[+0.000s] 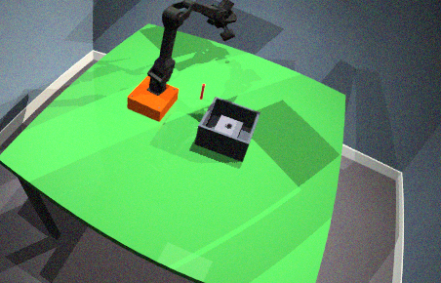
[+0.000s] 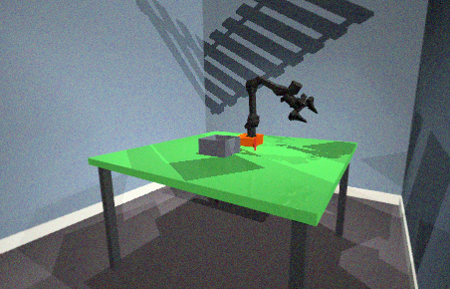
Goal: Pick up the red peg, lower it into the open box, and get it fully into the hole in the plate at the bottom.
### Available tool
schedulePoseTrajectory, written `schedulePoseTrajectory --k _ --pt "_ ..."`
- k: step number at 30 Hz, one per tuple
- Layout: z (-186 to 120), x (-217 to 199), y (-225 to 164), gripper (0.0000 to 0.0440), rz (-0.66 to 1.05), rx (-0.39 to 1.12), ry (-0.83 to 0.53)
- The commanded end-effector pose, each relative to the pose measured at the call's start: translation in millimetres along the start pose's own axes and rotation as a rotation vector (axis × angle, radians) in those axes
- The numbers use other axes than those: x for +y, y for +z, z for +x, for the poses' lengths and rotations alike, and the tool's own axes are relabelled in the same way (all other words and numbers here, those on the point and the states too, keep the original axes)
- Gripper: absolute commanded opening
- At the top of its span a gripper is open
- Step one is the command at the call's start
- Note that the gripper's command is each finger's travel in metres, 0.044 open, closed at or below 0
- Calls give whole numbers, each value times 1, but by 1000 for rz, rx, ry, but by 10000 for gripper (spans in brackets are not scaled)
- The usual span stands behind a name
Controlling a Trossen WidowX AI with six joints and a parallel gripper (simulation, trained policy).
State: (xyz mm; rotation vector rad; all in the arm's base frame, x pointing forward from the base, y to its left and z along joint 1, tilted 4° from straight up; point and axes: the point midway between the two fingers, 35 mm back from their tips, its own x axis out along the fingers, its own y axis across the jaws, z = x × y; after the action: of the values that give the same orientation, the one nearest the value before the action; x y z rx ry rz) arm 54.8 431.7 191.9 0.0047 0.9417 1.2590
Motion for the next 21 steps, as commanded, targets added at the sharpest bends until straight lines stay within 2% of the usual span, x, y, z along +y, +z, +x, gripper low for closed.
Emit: schedulePoseTrajectory --k 1,11,21 --pt "-16 -24 7 440 120 7 -80" --pt "-57 -83 6 440 410 37 -273" --pt "-98 -133 -11 440 702 66 -464"
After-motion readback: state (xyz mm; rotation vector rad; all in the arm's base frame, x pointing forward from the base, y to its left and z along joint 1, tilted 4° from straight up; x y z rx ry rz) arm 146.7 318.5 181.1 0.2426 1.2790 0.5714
